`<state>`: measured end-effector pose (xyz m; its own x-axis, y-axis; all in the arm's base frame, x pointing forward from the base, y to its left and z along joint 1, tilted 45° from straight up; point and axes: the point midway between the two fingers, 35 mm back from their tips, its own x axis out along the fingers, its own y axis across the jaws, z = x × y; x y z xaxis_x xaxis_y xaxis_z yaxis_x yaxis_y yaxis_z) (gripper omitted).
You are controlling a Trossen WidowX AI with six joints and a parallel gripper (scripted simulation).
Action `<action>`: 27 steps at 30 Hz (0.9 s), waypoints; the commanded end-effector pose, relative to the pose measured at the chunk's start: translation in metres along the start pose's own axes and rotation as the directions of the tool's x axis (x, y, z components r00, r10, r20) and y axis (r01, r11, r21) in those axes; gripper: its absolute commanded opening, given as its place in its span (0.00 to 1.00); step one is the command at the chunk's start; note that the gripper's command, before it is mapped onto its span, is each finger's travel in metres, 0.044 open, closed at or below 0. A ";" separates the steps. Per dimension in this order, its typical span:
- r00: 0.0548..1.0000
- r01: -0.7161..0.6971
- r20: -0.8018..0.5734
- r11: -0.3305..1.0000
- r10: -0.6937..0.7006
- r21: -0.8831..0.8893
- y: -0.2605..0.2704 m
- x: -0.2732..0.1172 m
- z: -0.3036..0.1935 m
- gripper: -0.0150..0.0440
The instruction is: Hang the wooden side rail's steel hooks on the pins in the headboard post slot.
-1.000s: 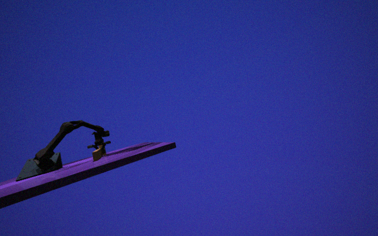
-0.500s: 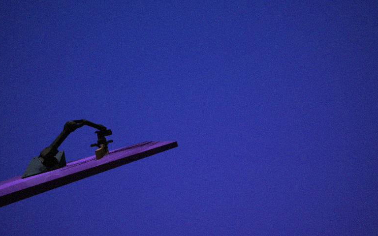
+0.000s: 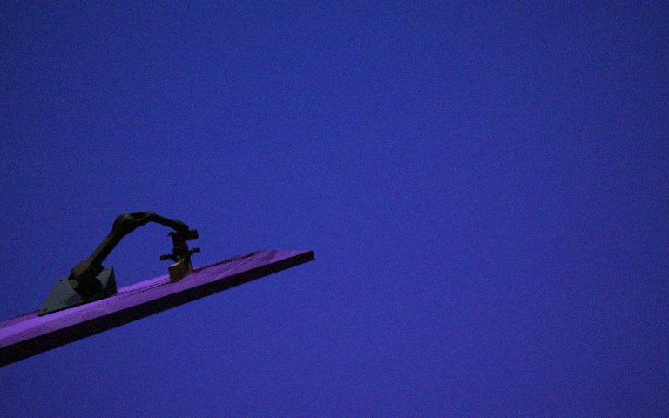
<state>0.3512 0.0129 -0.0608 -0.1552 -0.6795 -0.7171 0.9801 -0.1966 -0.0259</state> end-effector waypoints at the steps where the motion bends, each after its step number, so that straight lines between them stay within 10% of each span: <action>1: 1.000 -0.003 -0.005 1.000 0.003 0.002 0.000 -0.003 -0.002 0.25; 27: 1.000 -0.003 -0.005 1.000 0.003 0.002 0.000 -0.002 -0.005 0.25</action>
<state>0.3507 0.0149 -0.0629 -0.1566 -0.6795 -0.7167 0.9802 -0.1959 -0.0284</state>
